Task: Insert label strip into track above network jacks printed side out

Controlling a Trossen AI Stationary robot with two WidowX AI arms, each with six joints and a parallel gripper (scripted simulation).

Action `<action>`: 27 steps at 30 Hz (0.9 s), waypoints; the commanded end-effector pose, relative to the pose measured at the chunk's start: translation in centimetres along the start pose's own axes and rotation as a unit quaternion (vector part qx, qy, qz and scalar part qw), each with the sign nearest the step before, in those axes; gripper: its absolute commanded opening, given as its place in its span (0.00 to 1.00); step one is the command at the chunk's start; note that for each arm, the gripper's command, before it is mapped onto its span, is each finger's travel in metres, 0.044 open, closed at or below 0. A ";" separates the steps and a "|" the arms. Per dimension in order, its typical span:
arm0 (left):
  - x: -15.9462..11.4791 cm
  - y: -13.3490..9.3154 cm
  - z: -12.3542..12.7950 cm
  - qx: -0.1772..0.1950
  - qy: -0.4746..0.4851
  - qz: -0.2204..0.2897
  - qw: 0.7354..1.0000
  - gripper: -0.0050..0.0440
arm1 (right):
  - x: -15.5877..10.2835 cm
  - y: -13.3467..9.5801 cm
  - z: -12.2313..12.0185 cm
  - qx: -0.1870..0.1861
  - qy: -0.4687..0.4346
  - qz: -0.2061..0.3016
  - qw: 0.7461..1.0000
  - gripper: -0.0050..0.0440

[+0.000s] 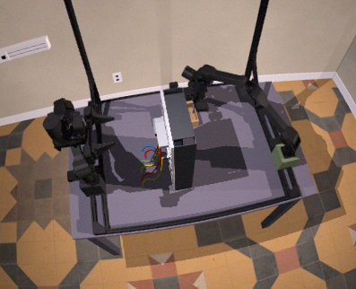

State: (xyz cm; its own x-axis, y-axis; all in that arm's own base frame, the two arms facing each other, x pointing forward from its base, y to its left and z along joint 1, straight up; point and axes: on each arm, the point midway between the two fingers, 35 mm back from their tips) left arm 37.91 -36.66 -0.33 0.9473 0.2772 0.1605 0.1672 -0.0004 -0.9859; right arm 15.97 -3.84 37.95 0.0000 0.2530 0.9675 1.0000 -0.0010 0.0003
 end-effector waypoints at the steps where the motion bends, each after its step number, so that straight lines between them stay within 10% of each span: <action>1: 0.5 -1.4 -0.4 -0.014 -0.003 -0.009 1.000 0.20 | 0.3 0.0 0.1 0.000 -0.005 -0.001 1.000 1.00; 27: 0.6 -2.1 -0.5 -0.018 -0.005 -0.011 1.000 0.03 | 0.3 0.0 0.1 0.000 -0.005 -0.001 1.000 1.00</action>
State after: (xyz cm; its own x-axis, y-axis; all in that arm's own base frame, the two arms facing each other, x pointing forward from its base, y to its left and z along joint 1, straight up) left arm 37.89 -36.64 -0.43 0.9476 0.2770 0.1595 0.1656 0.0011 -0.9862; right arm 15.97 -3.84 37.95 0.0000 0.2531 0.9674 1.0000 -0.0010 0.0003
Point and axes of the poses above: on each arm, the point midway between the two fingers, 35 mm back from their tips, its own y axis out along the fingers, its own z axis across the jaws, x = y × z, and after that the axes turned 15 degrees about -y, right-handed
